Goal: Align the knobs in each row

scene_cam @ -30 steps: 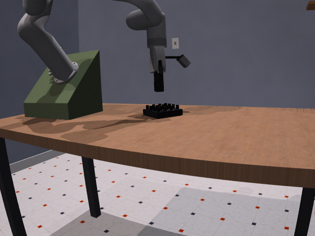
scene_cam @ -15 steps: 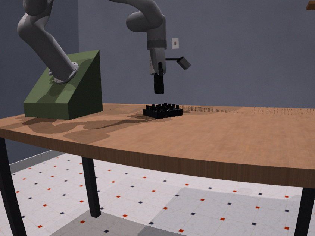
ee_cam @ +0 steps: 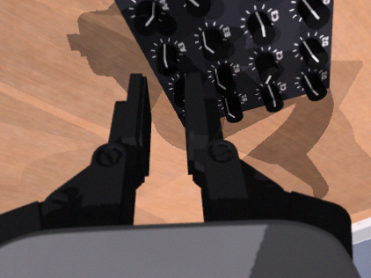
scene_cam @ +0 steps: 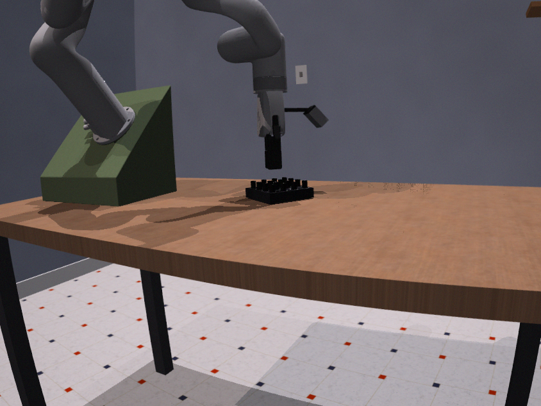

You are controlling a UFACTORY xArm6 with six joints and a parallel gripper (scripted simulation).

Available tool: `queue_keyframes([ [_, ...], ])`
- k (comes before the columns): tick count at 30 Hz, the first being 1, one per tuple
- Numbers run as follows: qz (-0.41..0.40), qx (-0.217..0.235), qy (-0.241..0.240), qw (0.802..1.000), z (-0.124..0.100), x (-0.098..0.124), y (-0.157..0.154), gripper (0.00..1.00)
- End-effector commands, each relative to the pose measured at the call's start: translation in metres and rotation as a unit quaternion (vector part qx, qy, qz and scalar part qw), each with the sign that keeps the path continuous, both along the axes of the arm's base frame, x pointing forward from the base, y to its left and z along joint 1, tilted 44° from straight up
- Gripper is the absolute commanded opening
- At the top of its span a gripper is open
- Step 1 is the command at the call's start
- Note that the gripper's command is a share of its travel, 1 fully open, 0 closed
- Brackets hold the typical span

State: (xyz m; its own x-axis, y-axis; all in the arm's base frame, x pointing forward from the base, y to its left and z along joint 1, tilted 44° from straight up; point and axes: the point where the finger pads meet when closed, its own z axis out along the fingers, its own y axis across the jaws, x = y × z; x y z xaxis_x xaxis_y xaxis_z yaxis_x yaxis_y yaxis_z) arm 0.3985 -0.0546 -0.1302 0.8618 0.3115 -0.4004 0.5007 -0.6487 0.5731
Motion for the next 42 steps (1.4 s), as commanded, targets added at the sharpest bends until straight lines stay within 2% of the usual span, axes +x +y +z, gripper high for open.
queue_keyframes([
  [1, 0.001, 0.001, -0.002, 1.0, -0.002, 0.002, -0.001, 0.19],
  [14, 0.001, 0.001, -0.002, 1.0, -0.011, 0.001, -0.01, 0.19],
  [42, 0.001, 0.001, -0.002, 1.0, -0.013, 0.001, -0.012, 0.19],
])
